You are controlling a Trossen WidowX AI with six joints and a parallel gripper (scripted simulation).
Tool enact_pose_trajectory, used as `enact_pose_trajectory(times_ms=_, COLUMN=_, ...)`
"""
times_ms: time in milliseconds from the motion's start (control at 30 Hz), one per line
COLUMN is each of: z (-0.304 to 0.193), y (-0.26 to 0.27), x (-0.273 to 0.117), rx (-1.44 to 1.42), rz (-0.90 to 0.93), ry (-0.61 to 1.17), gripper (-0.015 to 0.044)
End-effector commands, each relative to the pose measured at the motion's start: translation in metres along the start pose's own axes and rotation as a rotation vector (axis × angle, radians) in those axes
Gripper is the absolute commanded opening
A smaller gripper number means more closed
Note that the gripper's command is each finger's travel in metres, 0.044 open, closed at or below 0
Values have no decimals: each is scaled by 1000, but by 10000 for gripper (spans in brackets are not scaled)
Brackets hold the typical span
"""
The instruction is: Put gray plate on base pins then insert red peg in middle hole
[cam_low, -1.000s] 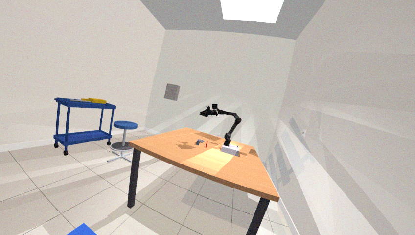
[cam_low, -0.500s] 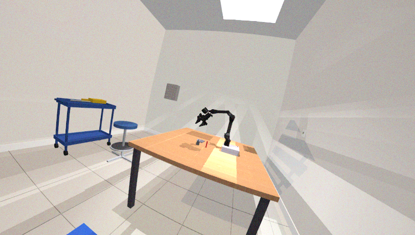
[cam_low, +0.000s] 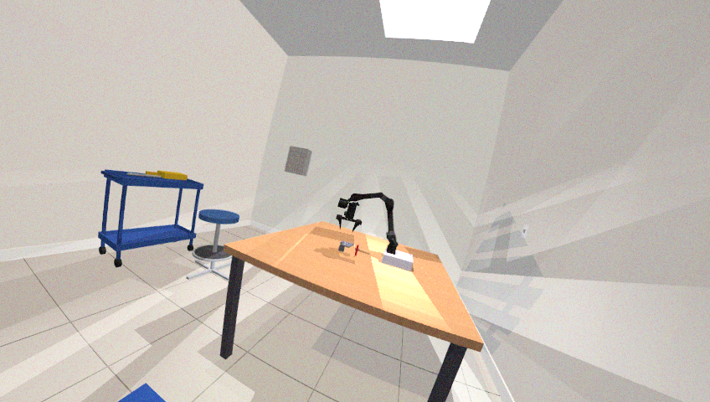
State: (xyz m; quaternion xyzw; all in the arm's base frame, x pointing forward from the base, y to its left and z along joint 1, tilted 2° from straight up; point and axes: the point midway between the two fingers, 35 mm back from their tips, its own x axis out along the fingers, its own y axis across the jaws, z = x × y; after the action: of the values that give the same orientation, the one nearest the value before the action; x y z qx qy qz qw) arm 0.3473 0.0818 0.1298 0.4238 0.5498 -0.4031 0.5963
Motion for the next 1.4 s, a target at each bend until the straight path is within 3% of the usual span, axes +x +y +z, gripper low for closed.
enact_pose_trajectory(times_ms=0, z=2, y=1, x=-1, rx=52, rz=-19, ry=6, gripper=440)
enact_pose_trajectory(times_ms=100, z=2, y=1, x=2, rx=52, rz=-19, ry=6, gripper=440)
enact_pose_trajectory(times_ms=267, z=1, y=0, x=62, rx=52, rz=-19, ry=6, gripper=440)
enact_pose_trajectory(times_ms=1367, z=0, y=1, x=113, rx=50, rz=-19, ry=6, gripper=440)
